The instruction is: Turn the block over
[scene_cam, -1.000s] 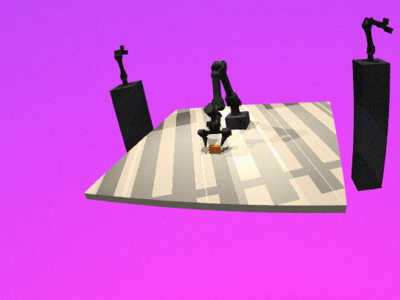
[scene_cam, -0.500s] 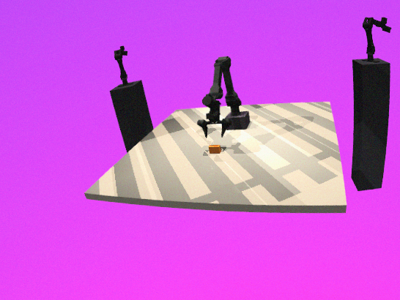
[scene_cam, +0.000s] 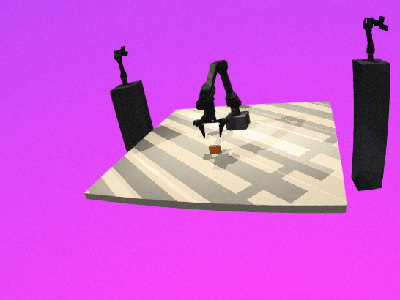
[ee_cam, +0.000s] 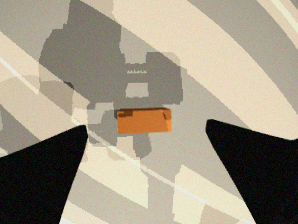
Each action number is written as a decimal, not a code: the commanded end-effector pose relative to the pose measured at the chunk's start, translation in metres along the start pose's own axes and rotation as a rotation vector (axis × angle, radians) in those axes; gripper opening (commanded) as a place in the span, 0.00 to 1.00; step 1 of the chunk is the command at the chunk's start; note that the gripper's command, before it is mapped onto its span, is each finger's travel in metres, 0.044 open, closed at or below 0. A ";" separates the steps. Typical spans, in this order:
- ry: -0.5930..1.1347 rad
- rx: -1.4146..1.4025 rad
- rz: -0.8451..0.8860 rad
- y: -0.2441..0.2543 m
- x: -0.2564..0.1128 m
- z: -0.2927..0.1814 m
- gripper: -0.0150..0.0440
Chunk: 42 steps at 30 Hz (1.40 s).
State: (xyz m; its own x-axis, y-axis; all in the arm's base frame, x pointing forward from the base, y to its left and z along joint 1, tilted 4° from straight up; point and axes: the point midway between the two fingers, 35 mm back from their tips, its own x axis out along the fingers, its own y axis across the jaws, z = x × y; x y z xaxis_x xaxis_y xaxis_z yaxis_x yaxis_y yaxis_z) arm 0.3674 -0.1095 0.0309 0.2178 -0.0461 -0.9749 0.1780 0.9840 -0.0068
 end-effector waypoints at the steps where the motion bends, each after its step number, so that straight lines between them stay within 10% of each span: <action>1: 0.209 0.003 -0.009 0.000 -0.007 0.006 1.00; 42: 0.260 0.001 -0.010 -0.001 0.057 -0.011 1.00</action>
State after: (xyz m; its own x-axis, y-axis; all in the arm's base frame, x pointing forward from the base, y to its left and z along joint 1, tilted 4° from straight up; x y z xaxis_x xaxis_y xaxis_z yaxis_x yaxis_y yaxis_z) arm 0.3718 -0.1106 -0.0178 -0.0247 -0.0091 -0.9997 0.1795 0.9837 -0.0134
